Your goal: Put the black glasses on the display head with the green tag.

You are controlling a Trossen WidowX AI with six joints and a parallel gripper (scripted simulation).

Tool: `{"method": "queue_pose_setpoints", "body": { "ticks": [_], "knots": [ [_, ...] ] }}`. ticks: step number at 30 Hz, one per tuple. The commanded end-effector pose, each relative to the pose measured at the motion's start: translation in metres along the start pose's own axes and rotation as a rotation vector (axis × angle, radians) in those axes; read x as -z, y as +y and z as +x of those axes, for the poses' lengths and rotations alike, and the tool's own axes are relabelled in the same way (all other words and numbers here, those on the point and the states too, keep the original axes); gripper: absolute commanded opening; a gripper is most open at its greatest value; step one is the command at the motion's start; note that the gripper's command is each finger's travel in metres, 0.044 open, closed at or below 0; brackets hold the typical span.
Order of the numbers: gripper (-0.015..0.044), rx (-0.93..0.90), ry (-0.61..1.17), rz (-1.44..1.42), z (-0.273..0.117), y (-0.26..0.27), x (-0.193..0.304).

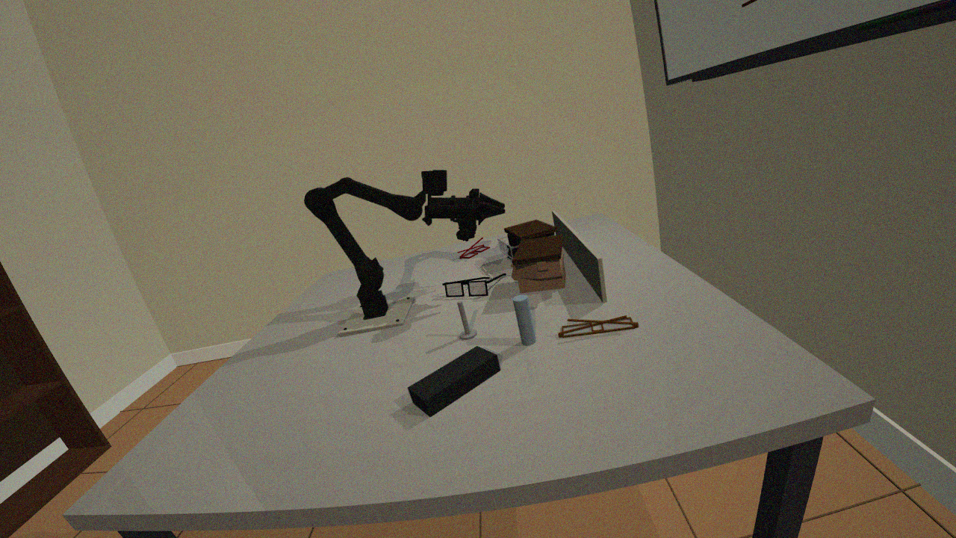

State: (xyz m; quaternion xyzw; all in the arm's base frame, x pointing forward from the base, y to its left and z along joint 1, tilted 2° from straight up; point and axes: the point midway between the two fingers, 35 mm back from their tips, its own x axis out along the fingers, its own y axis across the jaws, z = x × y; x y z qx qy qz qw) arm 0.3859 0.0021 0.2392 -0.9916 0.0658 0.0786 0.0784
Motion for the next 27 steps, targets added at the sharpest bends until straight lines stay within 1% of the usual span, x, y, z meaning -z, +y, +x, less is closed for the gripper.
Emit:
{"method": "queue_pose_setpoints", "body": {
  "ticks": [1,9,15,27],
  "knots": [
    [0.02,-0.113,-0.618,0.08,0.014,0.019,-0.081],
    [0.02,-0.233,-1.001,0.155,-0.016,0.034,-0.115],
    [0.02,-0.342,-1.287,0.195,-0.058,0.044,-0.128],
    [0.02,-0.347,-1.299,0.197,-0.057,0.047,-0.127]
  ]
}}
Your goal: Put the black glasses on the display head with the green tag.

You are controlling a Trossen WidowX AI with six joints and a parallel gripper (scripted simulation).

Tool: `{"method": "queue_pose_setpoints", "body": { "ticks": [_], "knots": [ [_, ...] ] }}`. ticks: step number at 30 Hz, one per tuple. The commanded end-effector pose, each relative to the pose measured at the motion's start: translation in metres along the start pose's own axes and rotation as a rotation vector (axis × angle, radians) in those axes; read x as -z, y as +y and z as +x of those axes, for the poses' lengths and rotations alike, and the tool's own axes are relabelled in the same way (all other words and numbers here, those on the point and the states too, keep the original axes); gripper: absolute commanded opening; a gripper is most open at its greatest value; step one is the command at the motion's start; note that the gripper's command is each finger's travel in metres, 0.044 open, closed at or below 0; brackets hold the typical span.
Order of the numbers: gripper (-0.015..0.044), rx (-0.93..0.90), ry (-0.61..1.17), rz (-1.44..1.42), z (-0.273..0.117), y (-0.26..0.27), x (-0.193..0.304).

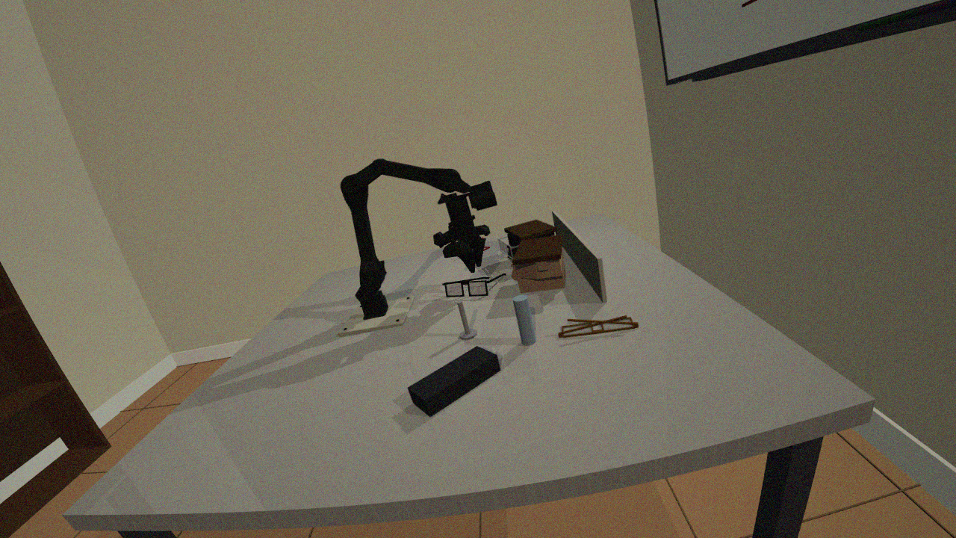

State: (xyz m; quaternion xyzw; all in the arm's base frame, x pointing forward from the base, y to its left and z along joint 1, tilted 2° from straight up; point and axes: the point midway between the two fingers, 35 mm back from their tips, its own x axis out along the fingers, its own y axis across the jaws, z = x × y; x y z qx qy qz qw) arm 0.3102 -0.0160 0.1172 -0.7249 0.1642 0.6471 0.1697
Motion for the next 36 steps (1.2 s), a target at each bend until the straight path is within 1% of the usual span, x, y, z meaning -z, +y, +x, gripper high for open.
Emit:
{"method": "queue_pose_setpoints", "body": {
  "ticks": [1,3,6,17,36],
  "knots": [
    [0.02,-0.01,-0.048,0.021,-0.001,0.002,-0.005],
    [0.02,-0.01,-0.048,0.021,-0.001,0.003,-0.003],
    [0.0121,-0.01,-0.048,0.021,-0.001,0.003,-0.003],
    [0.012,-0.01,-0.048,0.021,0.002,0.003,-0.003],
    [0.012,-0.01,-0.048,0.021,0.033,0.006,-0.004]
  ]
}}
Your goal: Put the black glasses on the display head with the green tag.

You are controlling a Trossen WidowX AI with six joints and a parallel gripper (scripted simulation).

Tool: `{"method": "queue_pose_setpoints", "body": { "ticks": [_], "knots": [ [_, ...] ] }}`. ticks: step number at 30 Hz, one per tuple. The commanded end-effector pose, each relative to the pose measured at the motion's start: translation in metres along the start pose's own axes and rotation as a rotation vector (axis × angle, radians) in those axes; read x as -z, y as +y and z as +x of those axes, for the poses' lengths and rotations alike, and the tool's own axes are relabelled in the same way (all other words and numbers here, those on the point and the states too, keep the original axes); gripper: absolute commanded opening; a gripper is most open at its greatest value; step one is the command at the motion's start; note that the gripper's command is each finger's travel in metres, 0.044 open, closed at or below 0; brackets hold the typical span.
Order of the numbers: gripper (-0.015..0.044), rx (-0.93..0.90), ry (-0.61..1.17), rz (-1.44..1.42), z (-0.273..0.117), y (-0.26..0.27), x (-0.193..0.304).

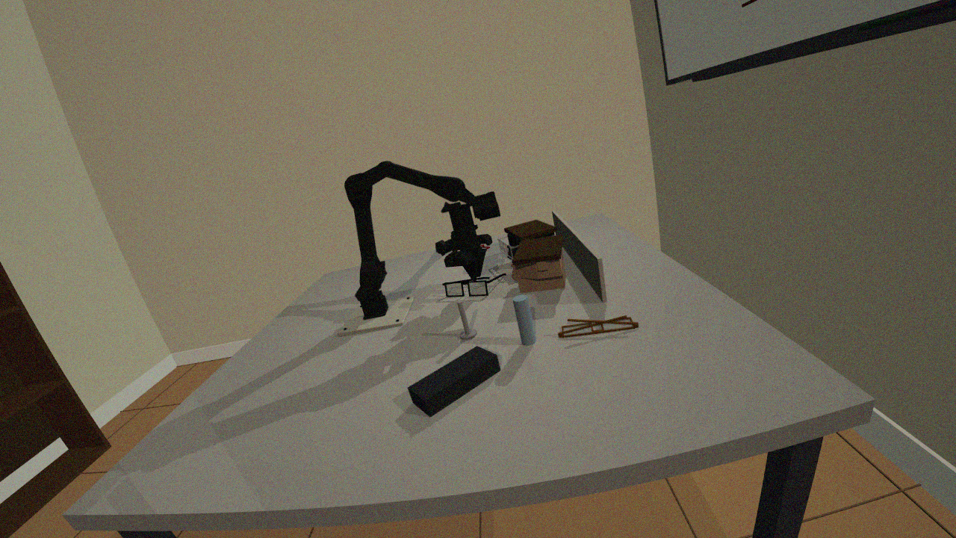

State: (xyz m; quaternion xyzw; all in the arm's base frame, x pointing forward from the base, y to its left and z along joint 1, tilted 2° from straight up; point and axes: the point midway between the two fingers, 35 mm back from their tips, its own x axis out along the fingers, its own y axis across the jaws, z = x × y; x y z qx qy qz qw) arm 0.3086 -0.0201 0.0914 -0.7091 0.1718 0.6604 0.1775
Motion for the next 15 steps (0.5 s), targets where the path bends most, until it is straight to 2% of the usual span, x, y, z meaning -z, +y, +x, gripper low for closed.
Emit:
{"method": "queue_pose_setpoints", "body": {
  "ticks": [1,15],
  "knots": [
    [0.012,0.001,-0.009,-0.001,0.009,0.0,-0.001],
    [0.012,0.0,-0.009,-0.001,0.031,0.003,-0.002]
  ]
}}
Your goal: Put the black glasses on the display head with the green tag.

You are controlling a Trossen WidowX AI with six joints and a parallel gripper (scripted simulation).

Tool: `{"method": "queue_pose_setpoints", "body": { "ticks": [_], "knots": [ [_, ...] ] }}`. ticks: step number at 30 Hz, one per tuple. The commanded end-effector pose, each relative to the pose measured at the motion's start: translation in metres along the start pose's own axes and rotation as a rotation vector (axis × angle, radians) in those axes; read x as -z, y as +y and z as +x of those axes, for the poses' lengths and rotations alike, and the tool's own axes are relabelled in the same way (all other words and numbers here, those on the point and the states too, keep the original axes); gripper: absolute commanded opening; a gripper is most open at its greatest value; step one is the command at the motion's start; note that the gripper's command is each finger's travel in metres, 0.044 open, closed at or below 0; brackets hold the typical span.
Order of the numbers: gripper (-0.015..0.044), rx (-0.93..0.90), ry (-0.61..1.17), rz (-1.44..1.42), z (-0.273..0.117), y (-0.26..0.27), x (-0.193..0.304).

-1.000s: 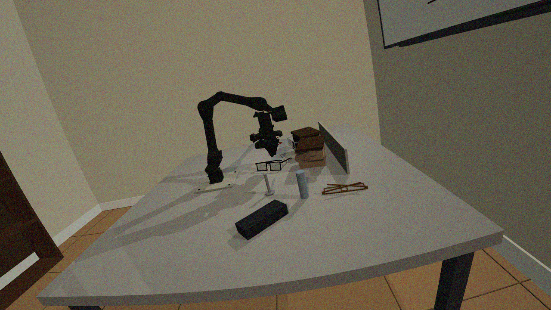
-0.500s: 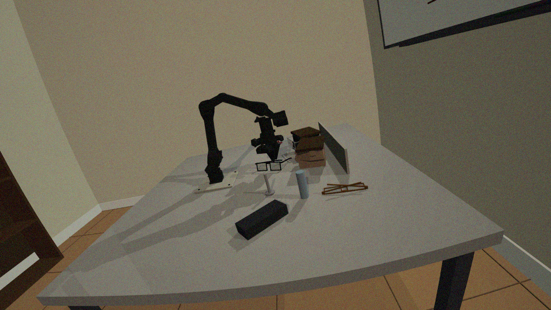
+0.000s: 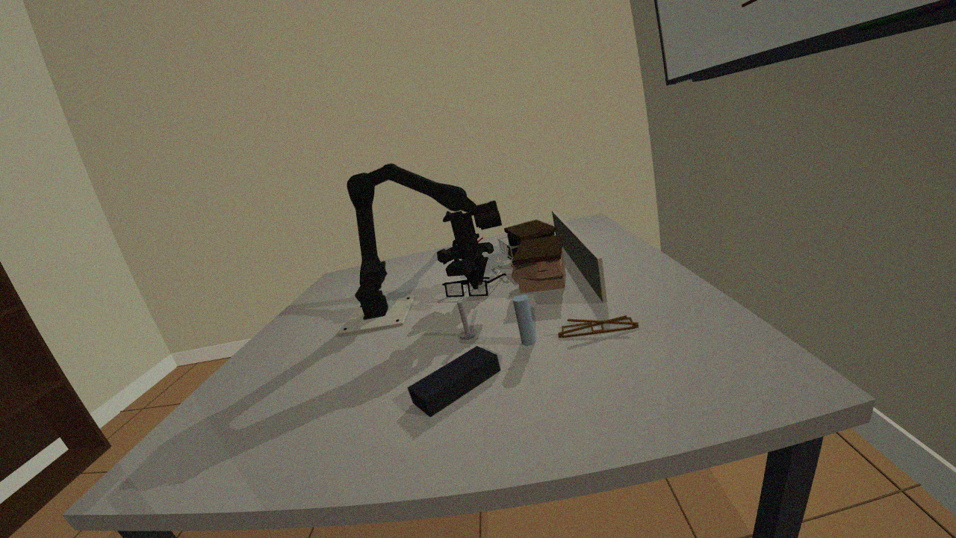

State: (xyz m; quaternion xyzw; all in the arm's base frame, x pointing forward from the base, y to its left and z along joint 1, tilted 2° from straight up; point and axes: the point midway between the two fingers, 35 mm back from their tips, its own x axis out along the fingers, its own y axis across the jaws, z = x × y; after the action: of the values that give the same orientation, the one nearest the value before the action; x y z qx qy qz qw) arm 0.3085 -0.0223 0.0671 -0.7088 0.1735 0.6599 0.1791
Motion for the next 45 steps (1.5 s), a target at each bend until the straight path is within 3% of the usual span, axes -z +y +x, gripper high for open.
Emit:
{"method": "queue_pose_setpoints", "body": {
  "ticks": [1,16,17,31,36,45],
  "knots": [
    [0.012,0.0,-0.009,-0.006,0.008,0.001,-0.002],
    [0.012,0.001,-0.009,-0.006,0.009,-0.005,-0.002],
    [0.0094,-0.003,-0.009,-0.009,0.009,-0.002,-0.002],
    [0.0,-0.003,-0.009,-0.009,0.009,-0.002,-0.002],
    [0.0,-0.003,-0.009,-0.009,0.008,-0.002,-0.002],
    [0.0,-0.002,-0.008,-0.008,-0.03,-0.004,0.003]
  ]
}}
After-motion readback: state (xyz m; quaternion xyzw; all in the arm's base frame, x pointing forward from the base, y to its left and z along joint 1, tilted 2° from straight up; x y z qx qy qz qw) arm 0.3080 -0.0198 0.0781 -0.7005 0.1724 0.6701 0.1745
